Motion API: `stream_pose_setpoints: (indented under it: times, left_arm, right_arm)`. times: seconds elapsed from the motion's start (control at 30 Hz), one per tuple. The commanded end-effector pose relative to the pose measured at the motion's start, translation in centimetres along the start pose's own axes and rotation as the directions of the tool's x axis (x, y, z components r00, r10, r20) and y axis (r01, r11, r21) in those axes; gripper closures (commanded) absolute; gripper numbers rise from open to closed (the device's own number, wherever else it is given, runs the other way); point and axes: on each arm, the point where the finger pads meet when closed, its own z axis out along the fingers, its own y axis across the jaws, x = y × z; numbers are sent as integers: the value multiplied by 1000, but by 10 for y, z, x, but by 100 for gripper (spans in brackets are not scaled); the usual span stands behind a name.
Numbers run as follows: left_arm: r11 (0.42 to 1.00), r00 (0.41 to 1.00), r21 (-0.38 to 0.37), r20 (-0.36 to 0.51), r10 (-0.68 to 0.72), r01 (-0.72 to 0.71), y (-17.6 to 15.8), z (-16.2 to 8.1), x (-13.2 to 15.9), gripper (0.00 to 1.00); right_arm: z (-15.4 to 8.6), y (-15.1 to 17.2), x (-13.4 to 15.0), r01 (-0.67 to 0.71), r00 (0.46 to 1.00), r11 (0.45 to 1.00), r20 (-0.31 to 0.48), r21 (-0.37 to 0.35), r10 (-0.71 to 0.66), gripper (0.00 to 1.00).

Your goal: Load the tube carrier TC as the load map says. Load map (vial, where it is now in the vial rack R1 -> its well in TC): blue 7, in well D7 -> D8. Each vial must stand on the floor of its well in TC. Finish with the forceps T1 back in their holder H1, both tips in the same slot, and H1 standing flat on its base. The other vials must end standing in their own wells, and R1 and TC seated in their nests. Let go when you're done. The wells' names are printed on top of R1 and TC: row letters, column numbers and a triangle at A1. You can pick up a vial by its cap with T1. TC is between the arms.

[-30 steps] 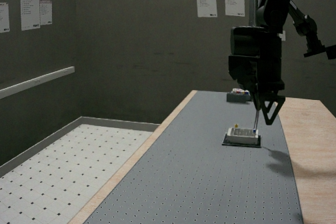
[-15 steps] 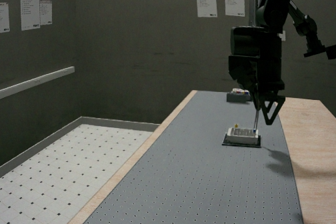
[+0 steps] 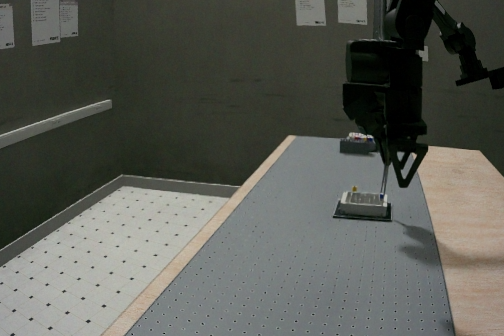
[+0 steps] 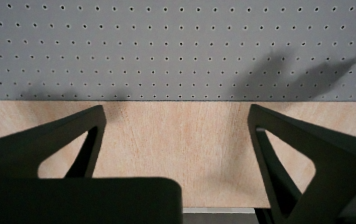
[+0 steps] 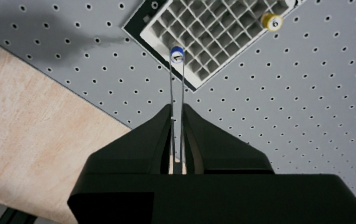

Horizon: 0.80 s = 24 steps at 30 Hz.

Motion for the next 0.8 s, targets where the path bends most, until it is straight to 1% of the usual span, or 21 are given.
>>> stream_pose_setpoints:
  times: [0.0,0.77]
  left_arm:
    - [1000,1000,-3,16,8,-8,1,-2,-8,0]
    - [1000,1000,-3,16,8,-8,1,-2,-8,0]
  right_arm:
    - [-3,4,-10,-3,1000,1000,7,0,3,91]
    - [3,6,-6,1,1000,1000,-4,0,-1,91]
